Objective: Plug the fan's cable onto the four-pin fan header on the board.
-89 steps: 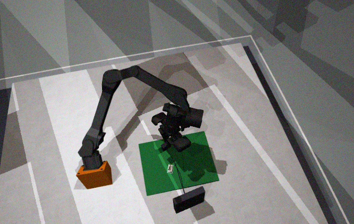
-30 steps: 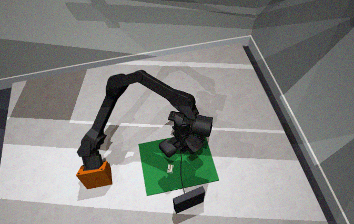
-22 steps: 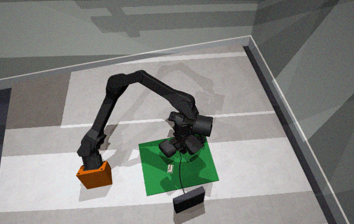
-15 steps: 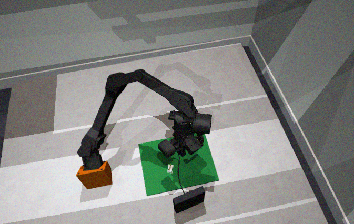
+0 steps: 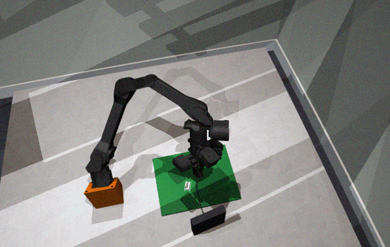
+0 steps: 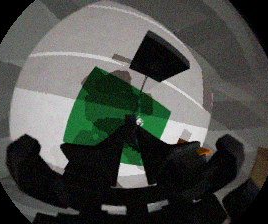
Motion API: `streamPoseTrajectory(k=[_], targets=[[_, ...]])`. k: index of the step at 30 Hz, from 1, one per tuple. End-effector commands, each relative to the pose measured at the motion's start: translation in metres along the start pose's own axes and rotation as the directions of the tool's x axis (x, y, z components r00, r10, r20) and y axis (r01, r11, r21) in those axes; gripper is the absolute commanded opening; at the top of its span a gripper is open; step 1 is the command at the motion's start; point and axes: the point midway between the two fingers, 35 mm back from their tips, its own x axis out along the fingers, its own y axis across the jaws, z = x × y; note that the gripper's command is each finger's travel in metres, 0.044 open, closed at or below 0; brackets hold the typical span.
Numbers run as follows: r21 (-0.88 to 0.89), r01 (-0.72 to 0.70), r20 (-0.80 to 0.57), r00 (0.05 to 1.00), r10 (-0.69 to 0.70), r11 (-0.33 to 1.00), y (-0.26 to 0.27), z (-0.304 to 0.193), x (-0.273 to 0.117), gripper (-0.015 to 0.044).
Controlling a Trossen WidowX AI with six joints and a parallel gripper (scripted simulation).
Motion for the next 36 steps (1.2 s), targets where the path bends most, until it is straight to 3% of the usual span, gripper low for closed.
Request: streamPoseTrajectory(k=[1, 18, 36], targets=[[0.003, 0.025, 0.05, 0.998, -0.025, 1.0, -0.001, -0.001, 0.003, 0.0], [0.03, 0.095, 0.284, 0.954, -0.1, 0.995, -0.001, -0.003, 0.012, 0.0], [0.069, 0.083, 0.524, 0.845, -0.107, 0.994, 0.002, -0.006, 0.013, 0.0]])
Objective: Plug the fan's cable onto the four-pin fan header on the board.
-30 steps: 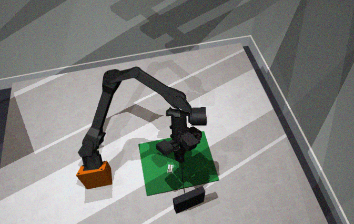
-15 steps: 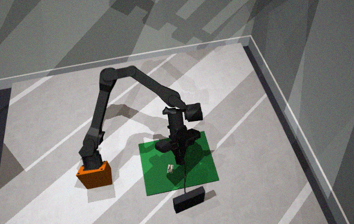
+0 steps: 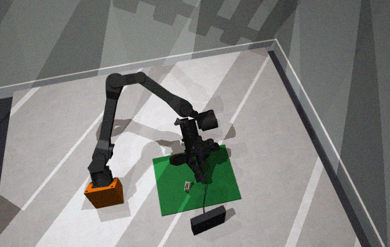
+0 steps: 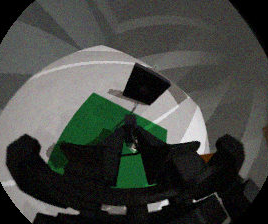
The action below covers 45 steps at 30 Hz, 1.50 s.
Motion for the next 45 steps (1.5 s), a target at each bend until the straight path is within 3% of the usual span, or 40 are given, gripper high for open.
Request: streamPoseTrajectory(k=[1, 29, 45], targets=[[0.013, -0.006, 0.056, 0.998, 0.005, 1.0, 0.001, 0.0, -0.002, 0.0], [0.108, -0.162, 0.434, 0.895, 0.1, 0.981, 0.007, -0.006, -0.024, 0.0], [0.135, -0.273, 0.561, 0.813, 0.153, 0.953, 0.007, -0.009, -0.04, 0.0]])
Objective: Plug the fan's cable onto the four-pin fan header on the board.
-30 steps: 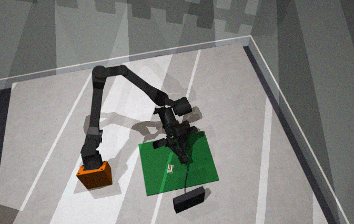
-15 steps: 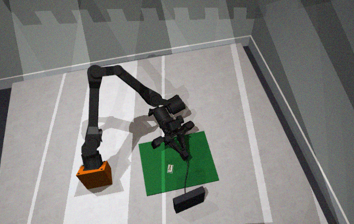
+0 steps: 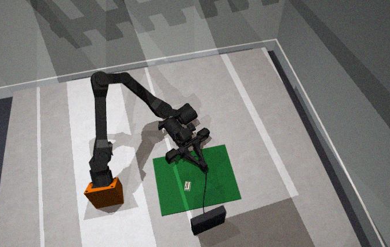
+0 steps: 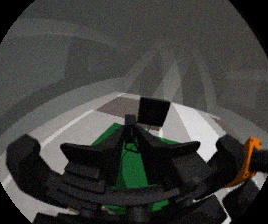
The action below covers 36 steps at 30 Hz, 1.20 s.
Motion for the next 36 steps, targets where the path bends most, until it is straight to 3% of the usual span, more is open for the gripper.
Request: streamPoseTrajectory(k=[1, 36], targets=[[0.001, 0.001, 0.001, 1.0, -0.001, 1.0, 0.0, 0.004, 0.0, 0.0], [0.005, 0.005, 0.002, 1.0, -0.005, 1.0, 0.001, -0.001, -0.002, 0.0]])
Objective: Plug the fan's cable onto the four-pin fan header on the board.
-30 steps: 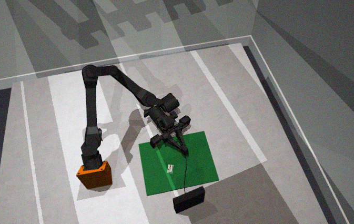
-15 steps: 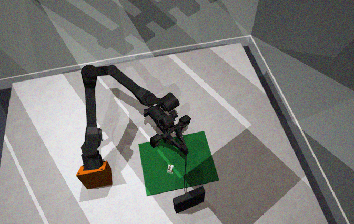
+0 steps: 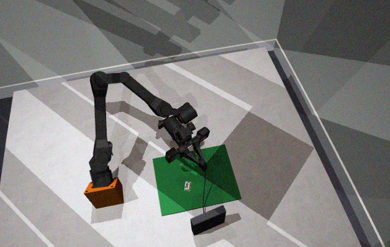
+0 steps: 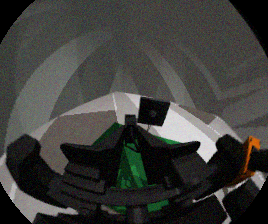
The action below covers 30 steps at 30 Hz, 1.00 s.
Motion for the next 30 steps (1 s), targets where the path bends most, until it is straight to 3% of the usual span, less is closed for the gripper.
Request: streamPoseTrajectory(k=[1, 30], targets=[[0.0, 0.004, 0.006, 1.0, -0.004, 1.0, 0.0, -0.003, 0.0, 0.0], [0.001, 0.004, 0.005, 1.0, -0.004, 1.0, 0.0, -0.029, 0.0, 0.0]])
